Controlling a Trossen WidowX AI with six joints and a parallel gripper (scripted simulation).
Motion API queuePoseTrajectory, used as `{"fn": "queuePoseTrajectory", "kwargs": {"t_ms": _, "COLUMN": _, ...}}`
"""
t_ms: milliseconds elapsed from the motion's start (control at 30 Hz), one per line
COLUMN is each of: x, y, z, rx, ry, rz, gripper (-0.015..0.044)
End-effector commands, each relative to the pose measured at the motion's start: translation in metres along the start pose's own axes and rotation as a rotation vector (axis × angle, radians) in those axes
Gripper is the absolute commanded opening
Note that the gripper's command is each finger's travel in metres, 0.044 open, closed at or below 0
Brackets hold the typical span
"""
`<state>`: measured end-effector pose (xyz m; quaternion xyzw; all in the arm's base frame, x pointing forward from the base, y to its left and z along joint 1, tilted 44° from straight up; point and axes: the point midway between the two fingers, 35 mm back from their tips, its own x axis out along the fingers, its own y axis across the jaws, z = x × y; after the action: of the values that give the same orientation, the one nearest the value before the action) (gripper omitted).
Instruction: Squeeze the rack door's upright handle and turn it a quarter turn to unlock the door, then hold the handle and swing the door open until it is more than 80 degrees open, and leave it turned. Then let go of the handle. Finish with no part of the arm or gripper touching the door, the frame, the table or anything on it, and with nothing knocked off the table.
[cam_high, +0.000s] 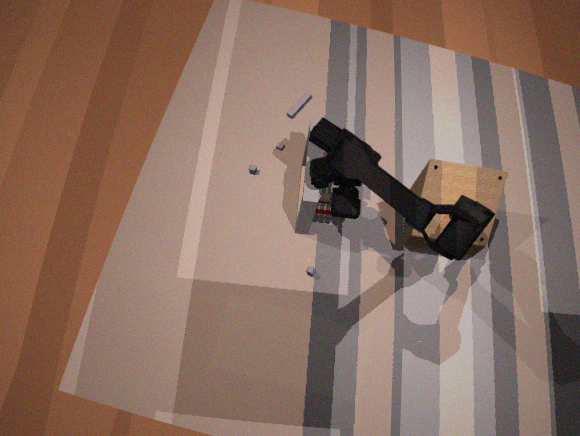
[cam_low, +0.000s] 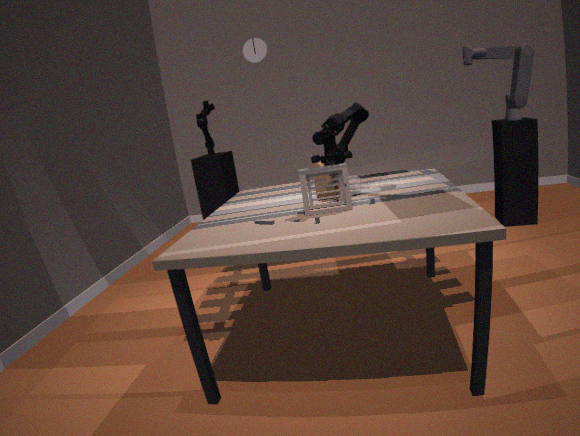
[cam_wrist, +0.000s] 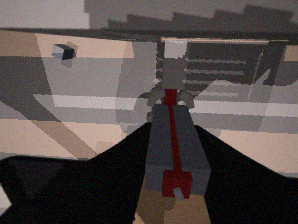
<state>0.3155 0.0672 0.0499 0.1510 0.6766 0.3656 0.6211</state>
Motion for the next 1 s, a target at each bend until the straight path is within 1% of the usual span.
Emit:
{"fn": "queuePoseTrajectory", "kwargs": {"t_ms": 0, "x": 0.0005, "y": 0.0001, "z": 0.0002, "rx": 0.003, "ry": -0.001, "rz": 0.001, "gripper": 0.0085}}
{"fn": "queuePoseTrajectory", "kwargs": {"t_ms": 333, "x": 0.0005, "y": 0.0001, "z": 0.0002, "rx": 0.003, "ry": -0.001, "rz": 0.001, "gripper": 0.0018}}
{"fn": "queuePoseTrajectory", "kwargs": {"t_ms": 500, "x": 0.0005, "y": 0.0001, "z": 0.0002, "rx": -0.029, "ry": -0.001, "rz": 0.001, "gripper": 0.0016}}
{"fn": "queuePoseTrajectory", "kwargs": {"t_ms": 967, "x": 0.0006, "y": 0.0001, "z": 0.0001, "rx": -0.710, "ry": -0.001, "rz": 0.000, "gripper": 0.0016}}
